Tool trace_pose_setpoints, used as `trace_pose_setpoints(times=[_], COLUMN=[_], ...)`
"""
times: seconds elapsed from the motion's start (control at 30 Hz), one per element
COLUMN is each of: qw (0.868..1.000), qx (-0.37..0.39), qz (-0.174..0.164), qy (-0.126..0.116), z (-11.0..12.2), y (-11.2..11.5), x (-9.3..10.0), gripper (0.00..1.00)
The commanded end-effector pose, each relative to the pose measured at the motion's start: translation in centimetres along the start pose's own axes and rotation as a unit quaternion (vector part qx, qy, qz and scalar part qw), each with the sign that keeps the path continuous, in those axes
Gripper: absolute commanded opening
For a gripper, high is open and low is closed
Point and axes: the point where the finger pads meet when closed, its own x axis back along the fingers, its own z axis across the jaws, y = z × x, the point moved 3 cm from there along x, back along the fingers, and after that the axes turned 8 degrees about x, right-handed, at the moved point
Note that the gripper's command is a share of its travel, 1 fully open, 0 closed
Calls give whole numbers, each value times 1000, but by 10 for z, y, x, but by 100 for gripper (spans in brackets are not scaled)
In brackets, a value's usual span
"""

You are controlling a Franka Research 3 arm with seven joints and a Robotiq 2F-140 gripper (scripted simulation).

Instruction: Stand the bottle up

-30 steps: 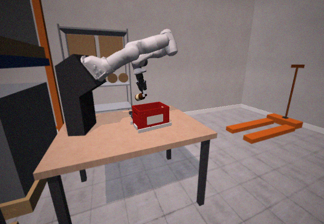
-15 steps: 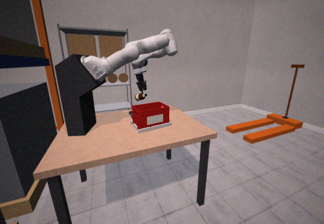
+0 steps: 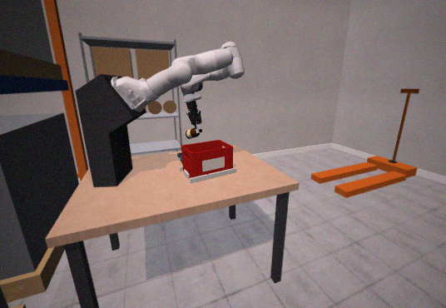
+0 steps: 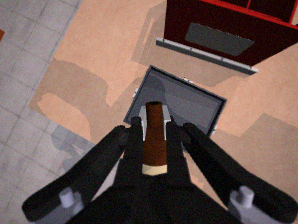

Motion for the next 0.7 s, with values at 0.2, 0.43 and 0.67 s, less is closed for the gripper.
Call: trace_pose_setpoints(times=[0.2, 0.43, 0.67], qw=[1000, 999, 997], qx=[-4, -4, -4], qz=[31, 53, 72], qy=[0, 3, 6], z=[-4, -4, -3], y=[-2, 1, 3], x=[0, 0, 0], gripper=[0, 0, 0])
